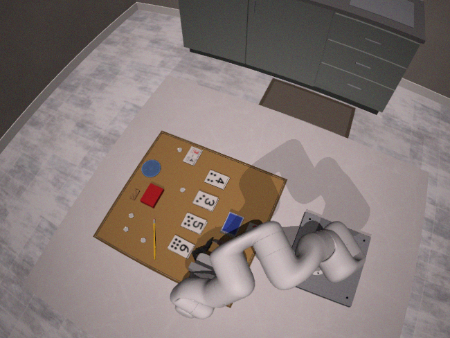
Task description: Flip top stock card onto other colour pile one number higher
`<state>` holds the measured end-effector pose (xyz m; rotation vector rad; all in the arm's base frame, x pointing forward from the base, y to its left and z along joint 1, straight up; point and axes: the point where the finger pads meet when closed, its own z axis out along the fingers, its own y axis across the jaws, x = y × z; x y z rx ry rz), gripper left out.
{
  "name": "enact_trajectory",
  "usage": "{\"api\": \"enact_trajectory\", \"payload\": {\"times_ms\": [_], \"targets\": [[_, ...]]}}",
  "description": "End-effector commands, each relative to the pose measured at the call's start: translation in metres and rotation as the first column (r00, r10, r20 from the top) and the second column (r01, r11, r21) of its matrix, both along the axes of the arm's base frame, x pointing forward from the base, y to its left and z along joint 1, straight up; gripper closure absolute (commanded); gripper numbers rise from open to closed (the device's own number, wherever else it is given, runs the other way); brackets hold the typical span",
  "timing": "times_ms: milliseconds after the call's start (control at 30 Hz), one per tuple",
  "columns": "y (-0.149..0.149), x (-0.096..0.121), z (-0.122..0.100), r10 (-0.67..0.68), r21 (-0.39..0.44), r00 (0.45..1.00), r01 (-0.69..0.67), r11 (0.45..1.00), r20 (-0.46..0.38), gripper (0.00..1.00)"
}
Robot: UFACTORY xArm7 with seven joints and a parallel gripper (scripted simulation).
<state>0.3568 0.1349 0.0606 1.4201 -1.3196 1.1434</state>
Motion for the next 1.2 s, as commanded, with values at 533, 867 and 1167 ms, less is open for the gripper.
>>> {"api": "enact_trajectory", "payload": {"times_ms": [533, 867, 1167], "targets": [[0.013, 0.0, -0.006, 0.0, 0.002, 1.0, 0.0, 1.0, 0.003, 0.26], [0.018, 0.0, -0.009, 0.0, 0.002, 1.0, 0.0, 1.0, 0.003, 0.26], [0.02, 0.0, -0.011, 0.0, 0.002, 1.0, 0.0, 1.0, 0.003, 0.26]]}}
